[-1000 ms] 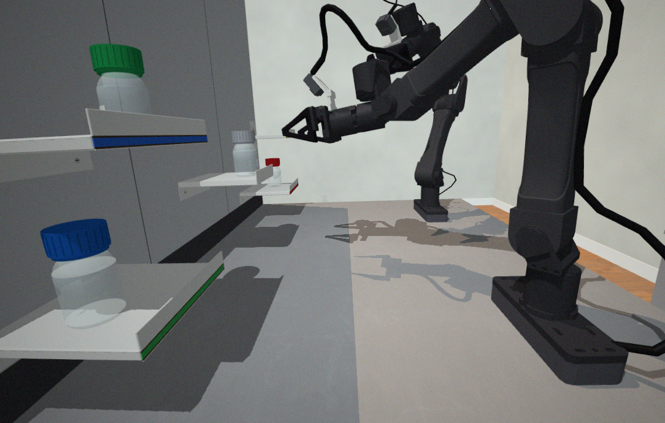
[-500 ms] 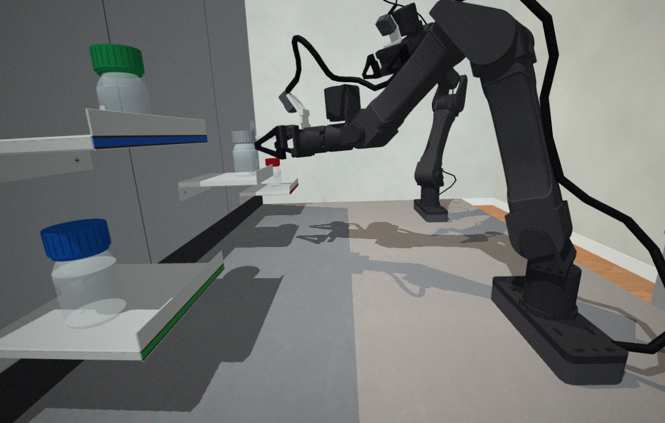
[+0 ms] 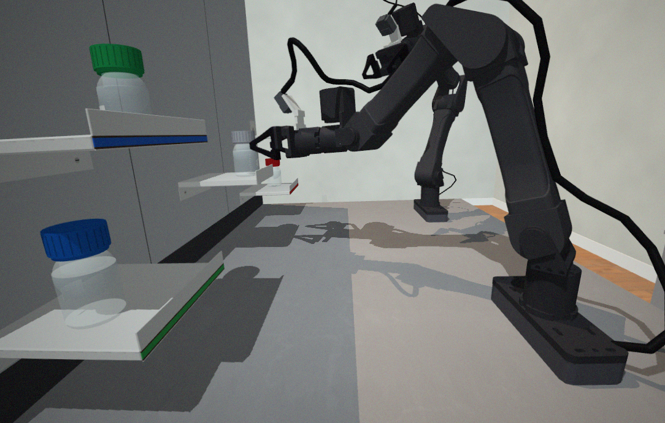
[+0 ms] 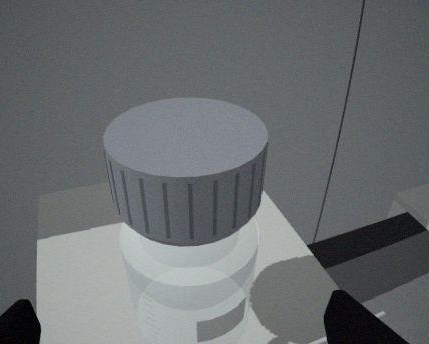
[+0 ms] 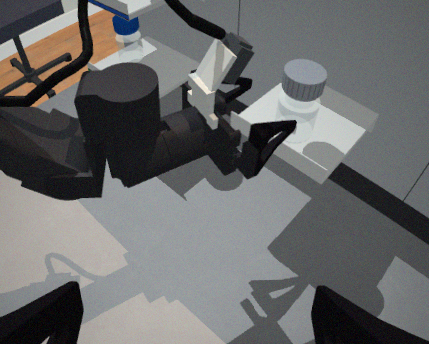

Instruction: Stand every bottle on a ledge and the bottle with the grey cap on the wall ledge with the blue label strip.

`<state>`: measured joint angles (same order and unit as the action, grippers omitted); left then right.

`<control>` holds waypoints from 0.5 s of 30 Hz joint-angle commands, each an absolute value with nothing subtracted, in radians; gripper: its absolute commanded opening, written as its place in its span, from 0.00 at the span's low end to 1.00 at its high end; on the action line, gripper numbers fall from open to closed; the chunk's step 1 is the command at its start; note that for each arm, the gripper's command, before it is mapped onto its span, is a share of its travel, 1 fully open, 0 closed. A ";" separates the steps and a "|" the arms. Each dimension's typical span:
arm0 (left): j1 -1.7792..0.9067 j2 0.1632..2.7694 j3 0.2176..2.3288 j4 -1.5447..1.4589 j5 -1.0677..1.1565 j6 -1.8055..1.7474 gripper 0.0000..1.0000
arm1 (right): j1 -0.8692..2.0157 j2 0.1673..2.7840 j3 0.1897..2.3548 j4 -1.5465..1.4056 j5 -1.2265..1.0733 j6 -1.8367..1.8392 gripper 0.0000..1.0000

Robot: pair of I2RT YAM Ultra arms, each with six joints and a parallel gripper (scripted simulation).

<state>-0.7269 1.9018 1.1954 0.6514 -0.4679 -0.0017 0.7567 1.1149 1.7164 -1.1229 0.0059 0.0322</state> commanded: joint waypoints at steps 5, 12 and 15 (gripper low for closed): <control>-0.716 1.889 1.291 0.618 -0.446 0.006 0.94 | 0.761 1.118 1.733 -1.140 0.008 0.034 0.89; -0.706 1.923 1.369 0.568 -0.437 0.005 0.94 | 0.761 1.118 1.733 -1.140 0.008 0.034 0.89; -0.705 1.929 1.378 0.565 -0.435 0.005 0.94 | 0.761 1.118 1.733 -1.140 0.008 0.034 0.89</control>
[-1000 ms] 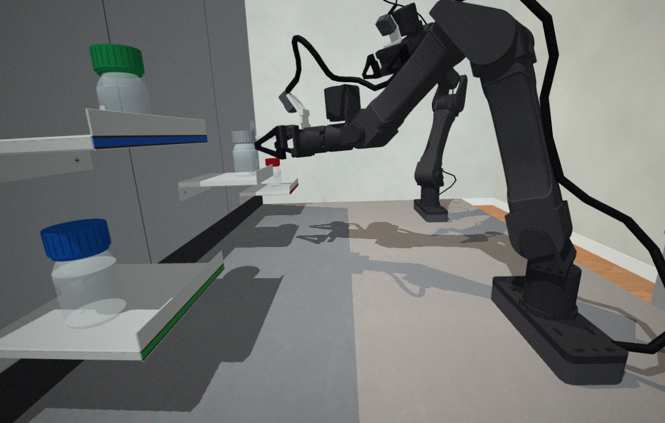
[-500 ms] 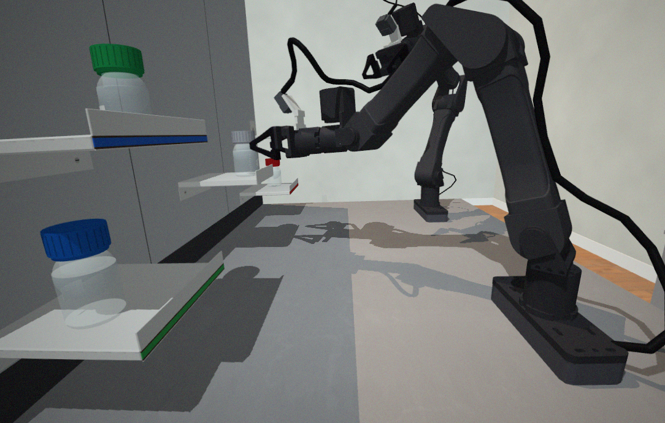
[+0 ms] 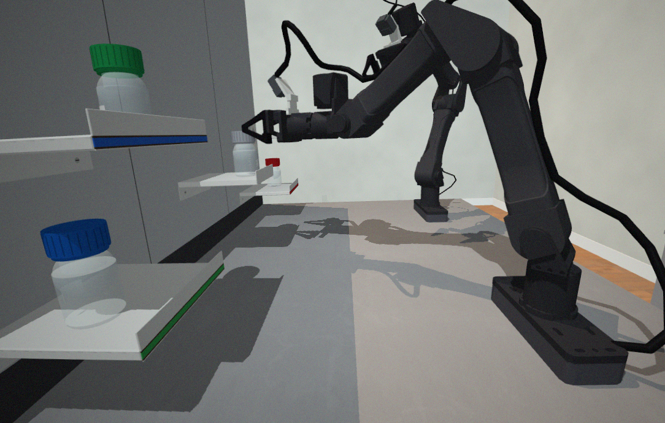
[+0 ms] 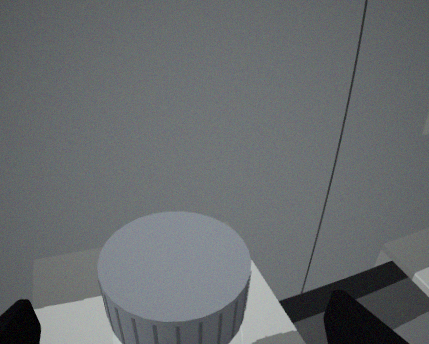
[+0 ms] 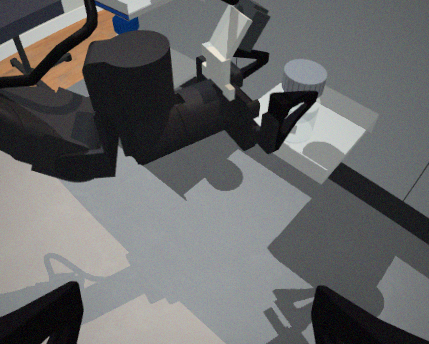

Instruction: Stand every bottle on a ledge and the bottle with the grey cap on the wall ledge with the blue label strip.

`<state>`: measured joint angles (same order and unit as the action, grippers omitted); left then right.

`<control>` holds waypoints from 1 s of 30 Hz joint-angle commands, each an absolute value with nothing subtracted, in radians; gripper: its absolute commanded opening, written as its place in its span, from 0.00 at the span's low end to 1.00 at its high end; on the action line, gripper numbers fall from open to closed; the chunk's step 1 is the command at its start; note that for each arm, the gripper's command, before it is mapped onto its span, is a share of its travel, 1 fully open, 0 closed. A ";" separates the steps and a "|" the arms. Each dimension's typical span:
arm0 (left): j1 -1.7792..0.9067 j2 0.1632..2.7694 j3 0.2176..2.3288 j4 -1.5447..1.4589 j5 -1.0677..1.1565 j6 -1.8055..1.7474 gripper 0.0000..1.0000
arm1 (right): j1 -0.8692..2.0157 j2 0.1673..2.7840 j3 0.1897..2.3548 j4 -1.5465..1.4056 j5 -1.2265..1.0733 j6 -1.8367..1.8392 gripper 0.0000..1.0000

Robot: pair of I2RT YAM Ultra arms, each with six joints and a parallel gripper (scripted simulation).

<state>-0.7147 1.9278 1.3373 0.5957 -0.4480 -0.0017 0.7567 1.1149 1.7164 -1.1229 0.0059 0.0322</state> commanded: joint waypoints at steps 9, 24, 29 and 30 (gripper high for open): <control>-0.692 1.969 1.437 0.547 -0.422 0.005 0.94 | 0.761 1.118 1.733 -1.140 0.008 0.034 0.89; -0.674 2.035 1.531 0.517 -0.405 0.005 0.94 | 0.761 1.118 1.733 -1.140 0.008 0.034 0.89; -0.676 2.026 1.532 0.516 -0.406 0.005 0.94 | 0.761 1.118 1.733 -1.140 0.008 0.034 0.89; -0.676 2.026 1.533 0.516 -0.406 0.005 0.94 | 0.761 1.118 1.733 -1.140 0.008 0.034 0.89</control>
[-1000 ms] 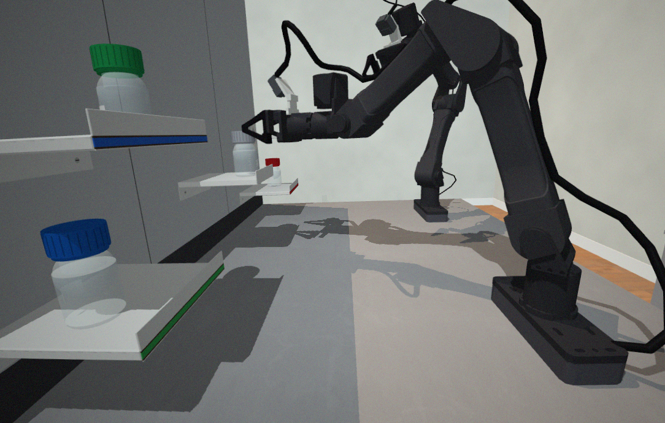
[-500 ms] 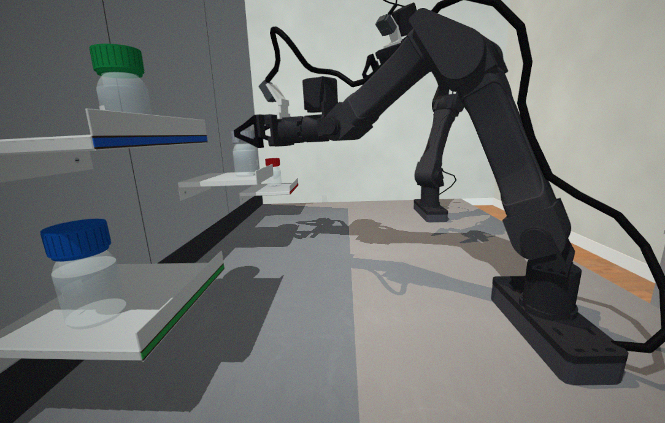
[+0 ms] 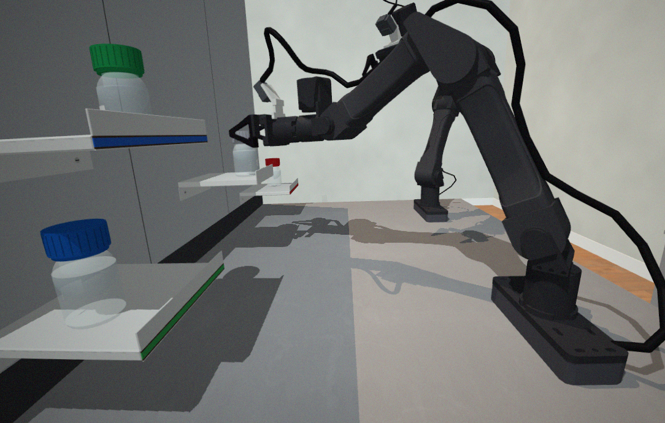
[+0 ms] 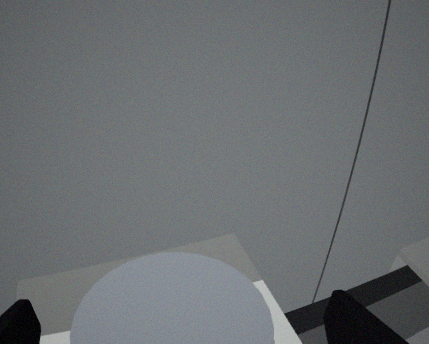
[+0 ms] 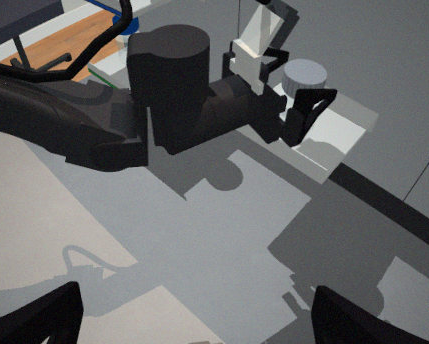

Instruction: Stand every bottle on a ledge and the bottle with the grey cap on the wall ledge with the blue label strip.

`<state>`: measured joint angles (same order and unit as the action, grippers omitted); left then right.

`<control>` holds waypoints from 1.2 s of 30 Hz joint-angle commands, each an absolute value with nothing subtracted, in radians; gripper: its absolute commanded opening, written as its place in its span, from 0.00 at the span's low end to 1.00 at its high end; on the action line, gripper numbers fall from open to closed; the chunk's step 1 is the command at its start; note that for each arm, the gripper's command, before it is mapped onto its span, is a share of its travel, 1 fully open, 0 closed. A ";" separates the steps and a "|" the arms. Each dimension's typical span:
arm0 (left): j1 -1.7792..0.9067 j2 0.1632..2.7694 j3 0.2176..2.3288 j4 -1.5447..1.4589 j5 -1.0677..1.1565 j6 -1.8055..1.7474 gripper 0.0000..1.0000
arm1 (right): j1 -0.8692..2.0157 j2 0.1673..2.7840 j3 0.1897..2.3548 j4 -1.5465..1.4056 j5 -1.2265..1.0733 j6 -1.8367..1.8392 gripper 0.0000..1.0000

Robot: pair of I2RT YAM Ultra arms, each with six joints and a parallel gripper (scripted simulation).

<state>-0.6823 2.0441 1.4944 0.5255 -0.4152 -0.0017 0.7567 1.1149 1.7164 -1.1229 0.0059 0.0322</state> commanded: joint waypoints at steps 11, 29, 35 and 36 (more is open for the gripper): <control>-0.680 2.027 1.523 0.528 -0.413 0.000 0.64 | 0.761 1.118 1.733 -1.140 0.008 0.034 0.89; -0.682 2.015 1.520 0.529 -0.415 0.000 0.17 | 0.761 1.118 1.733 -1.140 0.008 0.034 0.89; -0.682 1.984 1.587 0.434 -0.414 0.002 0.49 | 0.761 1.118 1.733 -1.140 0.008 0.034 0.89; -0.682 1.984 1.587 0.434 -0.414 0.002 0.49 | 0.761 1.118 1.733 -1.140 0.008 0.034 0.89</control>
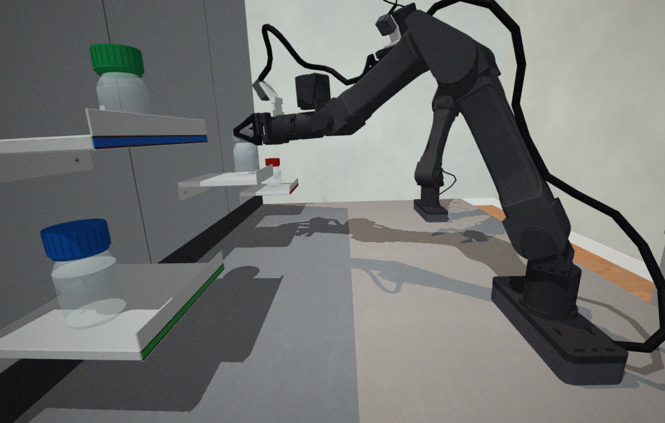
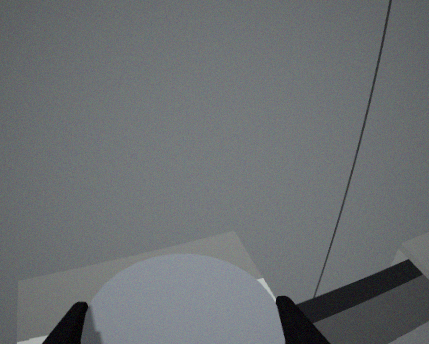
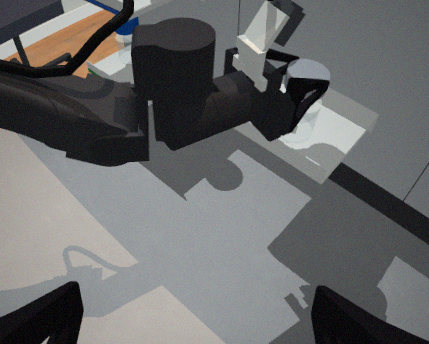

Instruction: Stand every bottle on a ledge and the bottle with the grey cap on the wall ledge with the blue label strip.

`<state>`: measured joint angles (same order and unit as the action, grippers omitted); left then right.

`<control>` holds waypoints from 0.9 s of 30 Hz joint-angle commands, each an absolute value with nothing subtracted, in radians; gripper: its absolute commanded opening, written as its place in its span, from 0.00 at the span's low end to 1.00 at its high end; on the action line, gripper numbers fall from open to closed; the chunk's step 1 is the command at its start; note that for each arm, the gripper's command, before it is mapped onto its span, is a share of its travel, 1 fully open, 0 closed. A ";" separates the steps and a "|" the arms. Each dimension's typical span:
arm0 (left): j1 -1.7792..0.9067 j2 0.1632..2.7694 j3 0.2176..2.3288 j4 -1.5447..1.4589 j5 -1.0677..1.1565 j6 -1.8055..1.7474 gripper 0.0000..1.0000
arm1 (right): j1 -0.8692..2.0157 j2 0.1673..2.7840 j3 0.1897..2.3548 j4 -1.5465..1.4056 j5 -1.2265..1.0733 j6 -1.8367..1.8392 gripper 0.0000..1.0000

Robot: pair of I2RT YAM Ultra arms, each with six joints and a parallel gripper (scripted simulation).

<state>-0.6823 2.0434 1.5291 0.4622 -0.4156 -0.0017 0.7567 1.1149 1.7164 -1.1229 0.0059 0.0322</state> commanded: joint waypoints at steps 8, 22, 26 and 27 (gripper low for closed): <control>-0.682 1.953 1.734 0.257 -0.414 0.002 0.49 | 0.761 1.118 1.733 -1.140 0.008 0.034 0.89; -0.682 1.987 1.917 0.002 -0.404 0.004 0.49 | 0.761 1.118 1.733 -1.140 0.008 0.034 0.89; -0.648 1.917 1.894 0.073 -0.336 0.009 0.49 | 0.761 1.118 1.733 -1.140 0.008 0.034 0.89; -0.633 1.892 1.871 0.078 -0.314 0.010 0.49 | 0.761 1.118 1.733 -1.140 0.008 0.034 0.89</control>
<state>-0.6731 1.9976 1.8610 0.0261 -0.3698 -0.0006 0.7567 1.1149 1.7164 -1.1229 0.0059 0.0322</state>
